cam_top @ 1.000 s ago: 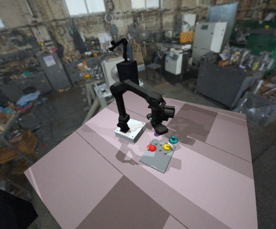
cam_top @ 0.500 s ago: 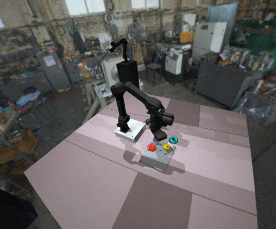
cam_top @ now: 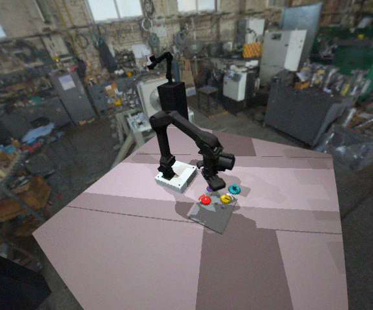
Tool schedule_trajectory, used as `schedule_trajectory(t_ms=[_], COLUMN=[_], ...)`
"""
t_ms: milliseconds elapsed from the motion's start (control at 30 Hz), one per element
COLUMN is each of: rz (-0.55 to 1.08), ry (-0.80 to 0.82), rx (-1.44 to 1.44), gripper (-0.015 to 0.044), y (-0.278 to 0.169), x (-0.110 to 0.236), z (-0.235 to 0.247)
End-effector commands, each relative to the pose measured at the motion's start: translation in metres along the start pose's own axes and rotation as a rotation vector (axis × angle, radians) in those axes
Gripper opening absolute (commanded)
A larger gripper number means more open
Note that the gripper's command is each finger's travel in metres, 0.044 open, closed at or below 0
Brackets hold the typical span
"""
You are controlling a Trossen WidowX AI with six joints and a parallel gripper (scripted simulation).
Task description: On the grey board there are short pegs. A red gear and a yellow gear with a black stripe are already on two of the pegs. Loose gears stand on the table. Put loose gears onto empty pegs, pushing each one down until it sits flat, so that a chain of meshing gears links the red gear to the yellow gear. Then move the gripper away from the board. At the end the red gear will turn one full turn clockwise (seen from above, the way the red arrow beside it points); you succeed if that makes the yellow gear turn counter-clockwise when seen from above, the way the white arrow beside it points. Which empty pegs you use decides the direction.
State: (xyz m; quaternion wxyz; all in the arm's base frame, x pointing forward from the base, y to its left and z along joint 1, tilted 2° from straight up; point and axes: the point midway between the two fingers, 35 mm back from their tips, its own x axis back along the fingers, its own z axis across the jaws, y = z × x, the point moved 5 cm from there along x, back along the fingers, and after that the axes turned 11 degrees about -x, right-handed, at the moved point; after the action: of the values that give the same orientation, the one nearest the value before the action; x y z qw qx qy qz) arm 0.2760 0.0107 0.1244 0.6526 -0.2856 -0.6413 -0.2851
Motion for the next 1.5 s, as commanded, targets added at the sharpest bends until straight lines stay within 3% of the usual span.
schedule_trajectory(t_ms=[0,667,1467], rz=[0.002,0.003,0.002], ry=[-0.003,-0.002,-0.003], rx=[0.004,0.224,-0.23], gripper=[0.0,0.0,0.0], y=[-0.001,-0.001,-0.001], x=[0.001,-0.021,-0.044], z=[0.0,-0.001,0.0])
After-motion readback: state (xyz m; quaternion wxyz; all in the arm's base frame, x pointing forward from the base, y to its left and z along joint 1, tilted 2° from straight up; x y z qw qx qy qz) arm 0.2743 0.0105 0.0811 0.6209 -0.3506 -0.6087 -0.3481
